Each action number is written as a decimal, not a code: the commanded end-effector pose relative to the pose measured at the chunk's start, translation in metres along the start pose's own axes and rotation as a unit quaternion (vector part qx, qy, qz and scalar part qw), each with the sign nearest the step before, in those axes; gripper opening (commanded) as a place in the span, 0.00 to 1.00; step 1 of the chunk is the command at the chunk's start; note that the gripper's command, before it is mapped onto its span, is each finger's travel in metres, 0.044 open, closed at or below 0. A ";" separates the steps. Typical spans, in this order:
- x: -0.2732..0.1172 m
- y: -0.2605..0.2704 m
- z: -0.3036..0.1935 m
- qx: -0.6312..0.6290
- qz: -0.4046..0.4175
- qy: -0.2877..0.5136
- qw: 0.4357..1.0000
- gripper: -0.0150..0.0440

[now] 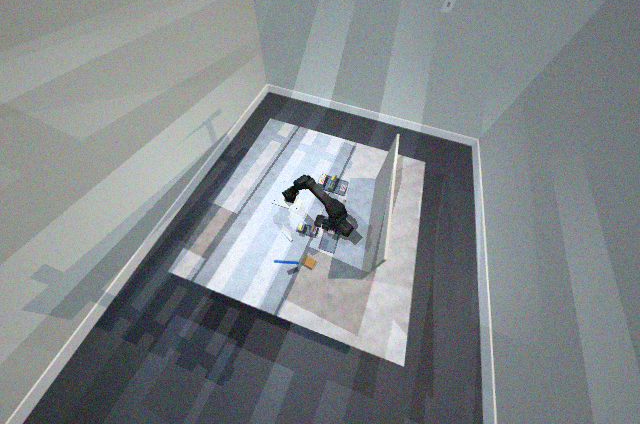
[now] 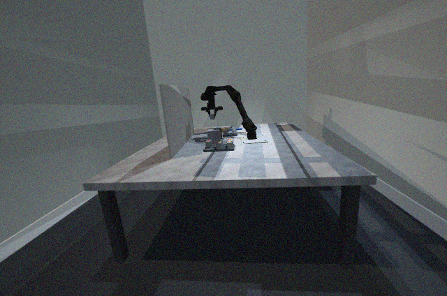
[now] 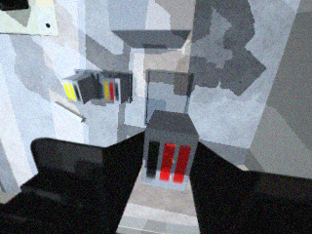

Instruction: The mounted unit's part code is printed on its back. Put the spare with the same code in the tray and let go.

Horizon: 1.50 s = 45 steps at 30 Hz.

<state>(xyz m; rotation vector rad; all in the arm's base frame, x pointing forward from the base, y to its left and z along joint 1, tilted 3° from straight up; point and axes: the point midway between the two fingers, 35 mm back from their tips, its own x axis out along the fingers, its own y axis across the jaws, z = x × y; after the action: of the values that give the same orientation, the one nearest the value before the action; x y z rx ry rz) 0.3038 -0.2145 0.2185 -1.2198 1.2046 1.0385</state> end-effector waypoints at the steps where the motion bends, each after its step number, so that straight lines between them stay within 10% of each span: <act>1: 0.003 -0.001 0.000 -0.003 -0.001 -0.001 1.000 0.25; 45: 0.033 -0.005 -0.003 -0.003 0.002 -0.003 1.000 0.25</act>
<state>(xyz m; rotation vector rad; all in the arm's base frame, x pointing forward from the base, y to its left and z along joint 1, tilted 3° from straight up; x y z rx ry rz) 0.3114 -0.2190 0.1881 -1.2153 1.2055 1.0469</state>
